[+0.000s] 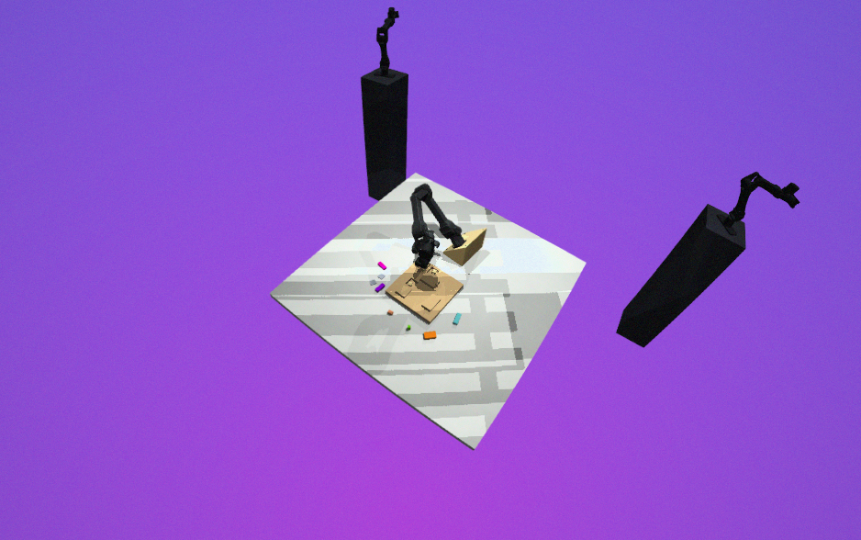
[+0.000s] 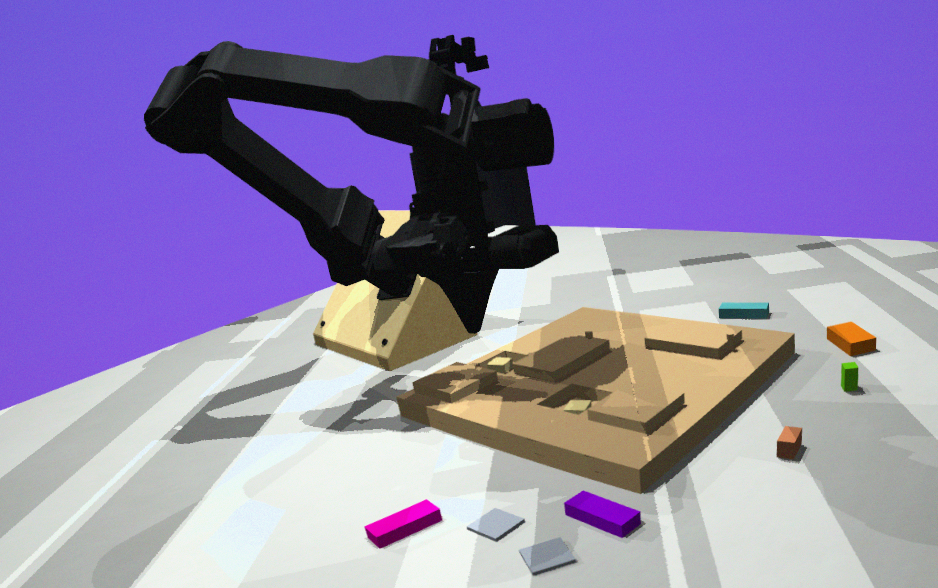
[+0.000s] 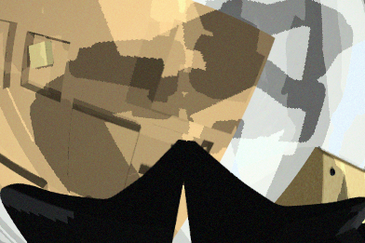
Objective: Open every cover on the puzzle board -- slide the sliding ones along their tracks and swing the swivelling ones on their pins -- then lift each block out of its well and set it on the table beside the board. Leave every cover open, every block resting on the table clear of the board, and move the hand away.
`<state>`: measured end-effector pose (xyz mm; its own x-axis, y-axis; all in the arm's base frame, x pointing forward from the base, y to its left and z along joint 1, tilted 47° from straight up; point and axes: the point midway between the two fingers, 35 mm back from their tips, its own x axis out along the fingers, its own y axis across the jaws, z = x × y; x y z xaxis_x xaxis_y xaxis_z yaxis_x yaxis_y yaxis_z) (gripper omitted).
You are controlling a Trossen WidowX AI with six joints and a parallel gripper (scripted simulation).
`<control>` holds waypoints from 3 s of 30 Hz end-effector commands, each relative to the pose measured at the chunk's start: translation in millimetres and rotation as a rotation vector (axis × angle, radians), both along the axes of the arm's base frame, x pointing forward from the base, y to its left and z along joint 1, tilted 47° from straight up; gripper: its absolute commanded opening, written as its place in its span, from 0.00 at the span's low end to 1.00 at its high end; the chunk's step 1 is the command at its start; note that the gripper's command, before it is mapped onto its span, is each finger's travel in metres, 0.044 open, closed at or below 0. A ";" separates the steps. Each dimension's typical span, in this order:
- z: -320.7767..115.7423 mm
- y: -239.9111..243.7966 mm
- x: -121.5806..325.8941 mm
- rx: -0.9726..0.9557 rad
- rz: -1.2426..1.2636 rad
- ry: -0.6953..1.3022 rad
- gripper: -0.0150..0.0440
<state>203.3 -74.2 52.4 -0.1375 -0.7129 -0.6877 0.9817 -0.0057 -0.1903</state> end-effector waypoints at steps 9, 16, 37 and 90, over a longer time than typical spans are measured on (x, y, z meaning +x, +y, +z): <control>-3.8 6.8 36.2 0.151 0.759 0.784 0.25; -8.3 11.5 56.5 0.244 1.197 1.228 0.25; -18.3 18.2 91.3 0.394 2.006 2.074 0.25; -35.7 1.2 89.3 0.393 2.007 2.073 0.25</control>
<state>293.1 -70.9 19.0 -0.1329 -0.7088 -0.6927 -0.9859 0.1661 0.0192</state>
